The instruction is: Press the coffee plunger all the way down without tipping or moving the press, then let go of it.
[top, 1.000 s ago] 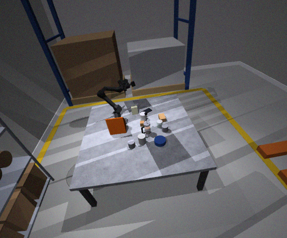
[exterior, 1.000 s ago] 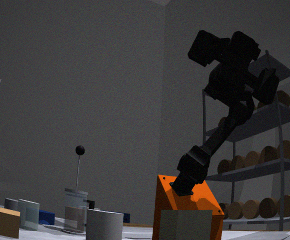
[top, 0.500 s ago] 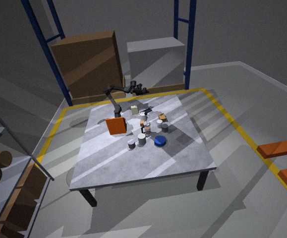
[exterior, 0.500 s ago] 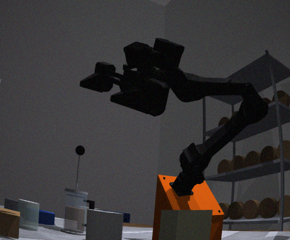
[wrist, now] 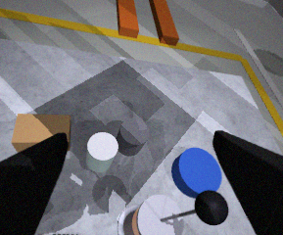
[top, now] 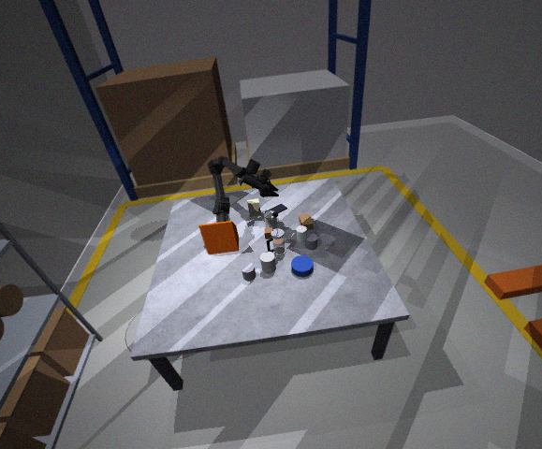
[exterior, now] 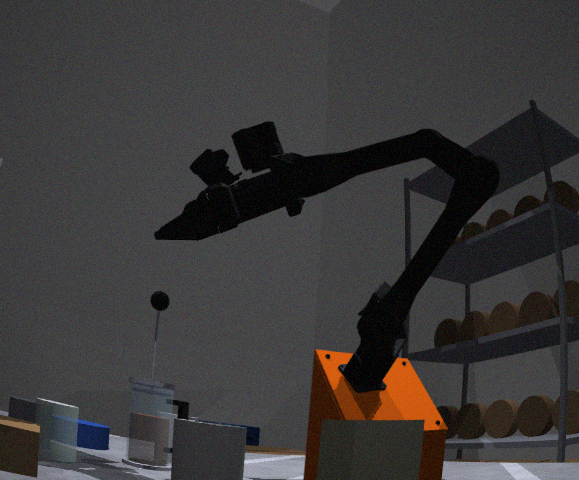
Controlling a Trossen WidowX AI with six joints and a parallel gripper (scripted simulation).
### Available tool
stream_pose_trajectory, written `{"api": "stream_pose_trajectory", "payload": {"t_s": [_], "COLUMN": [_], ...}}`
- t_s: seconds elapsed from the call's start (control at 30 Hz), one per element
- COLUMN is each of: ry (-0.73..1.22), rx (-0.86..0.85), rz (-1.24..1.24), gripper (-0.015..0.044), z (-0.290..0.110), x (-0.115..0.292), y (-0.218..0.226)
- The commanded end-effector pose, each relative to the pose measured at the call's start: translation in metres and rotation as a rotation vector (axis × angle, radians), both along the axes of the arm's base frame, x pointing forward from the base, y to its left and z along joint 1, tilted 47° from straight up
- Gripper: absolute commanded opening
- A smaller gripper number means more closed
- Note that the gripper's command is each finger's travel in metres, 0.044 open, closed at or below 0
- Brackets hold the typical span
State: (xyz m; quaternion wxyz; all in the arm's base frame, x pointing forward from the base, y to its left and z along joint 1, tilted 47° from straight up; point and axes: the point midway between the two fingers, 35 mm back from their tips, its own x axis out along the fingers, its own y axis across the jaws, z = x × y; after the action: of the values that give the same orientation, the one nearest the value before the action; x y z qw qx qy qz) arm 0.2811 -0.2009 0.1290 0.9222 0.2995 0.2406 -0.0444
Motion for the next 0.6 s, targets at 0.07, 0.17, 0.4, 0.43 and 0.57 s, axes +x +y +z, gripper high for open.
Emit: {"api": "stream_pose_trajectory", "payload": {"t_s": [0.07, 0.17, 0.4, 0.43, 0.57], "ry": [0.062, 0.068, 0.067, 0.067, 0.067], "rx": [0.230, 0.261, 0.261, 0.261, 0.262], "rz": [-0.188, -0.216, -0.215, -0.216, -0.217], "gripper": [0.0440, 0.0440, 0.0440, 0.0440, 0.0440], "z": [-0.048, -0.055, -0.090, -0.093, -0.095], "x": [-0.062, -0.068, -0.059, -0.059, -0.059], "y": [-0.041, -0.045, -0.011, -0.006, -0.003]}}
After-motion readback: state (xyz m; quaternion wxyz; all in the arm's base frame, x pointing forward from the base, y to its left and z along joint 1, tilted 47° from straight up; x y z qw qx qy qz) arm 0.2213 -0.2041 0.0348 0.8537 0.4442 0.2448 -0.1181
